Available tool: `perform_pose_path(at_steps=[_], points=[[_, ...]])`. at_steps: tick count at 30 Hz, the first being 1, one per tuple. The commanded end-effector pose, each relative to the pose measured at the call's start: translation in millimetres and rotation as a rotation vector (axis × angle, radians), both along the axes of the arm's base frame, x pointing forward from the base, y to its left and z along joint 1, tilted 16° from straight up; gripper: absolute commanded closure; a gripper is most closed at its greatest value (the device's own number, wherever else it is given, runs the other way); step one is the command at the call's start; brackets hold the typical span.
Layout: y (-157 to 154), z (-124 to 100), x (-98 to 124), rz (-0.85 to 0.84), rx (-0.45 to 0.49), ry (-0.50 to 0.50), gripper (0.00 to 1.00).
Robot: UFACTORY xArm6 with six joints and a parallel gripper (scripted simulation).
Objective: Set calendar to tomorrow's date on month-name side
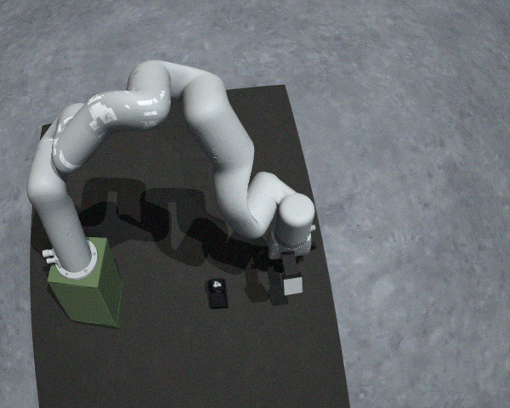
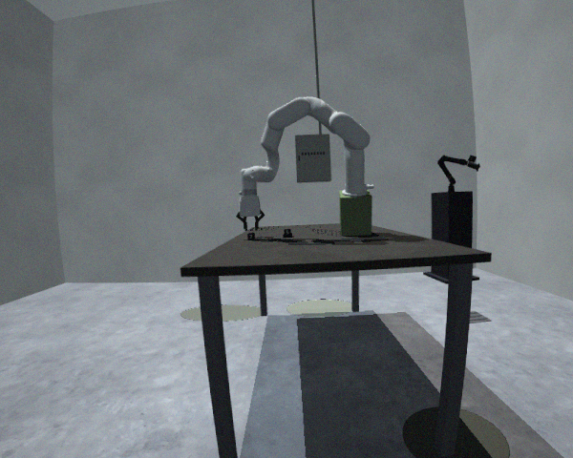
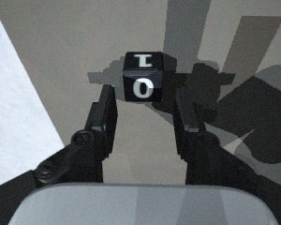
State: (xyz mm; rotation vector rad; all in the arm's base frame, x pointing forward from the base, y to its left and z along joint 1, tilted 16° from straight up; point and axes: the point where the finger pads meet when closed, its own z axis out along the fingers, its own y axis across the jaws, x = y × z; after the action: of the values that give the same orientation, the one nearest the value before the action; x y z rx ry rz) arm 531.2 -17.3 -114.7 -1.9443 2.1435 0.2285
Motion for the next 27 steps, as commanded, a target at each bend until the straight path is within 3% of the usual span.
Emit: perform_pose_path(at_steps=[1, 27], points=[[0.5, -2.2, 1.7, -0.001, 0.0, -0.003, 0.51], [1.7, -6.5, 2.1, -0.001, 0.0, -0.003, 0.51]])
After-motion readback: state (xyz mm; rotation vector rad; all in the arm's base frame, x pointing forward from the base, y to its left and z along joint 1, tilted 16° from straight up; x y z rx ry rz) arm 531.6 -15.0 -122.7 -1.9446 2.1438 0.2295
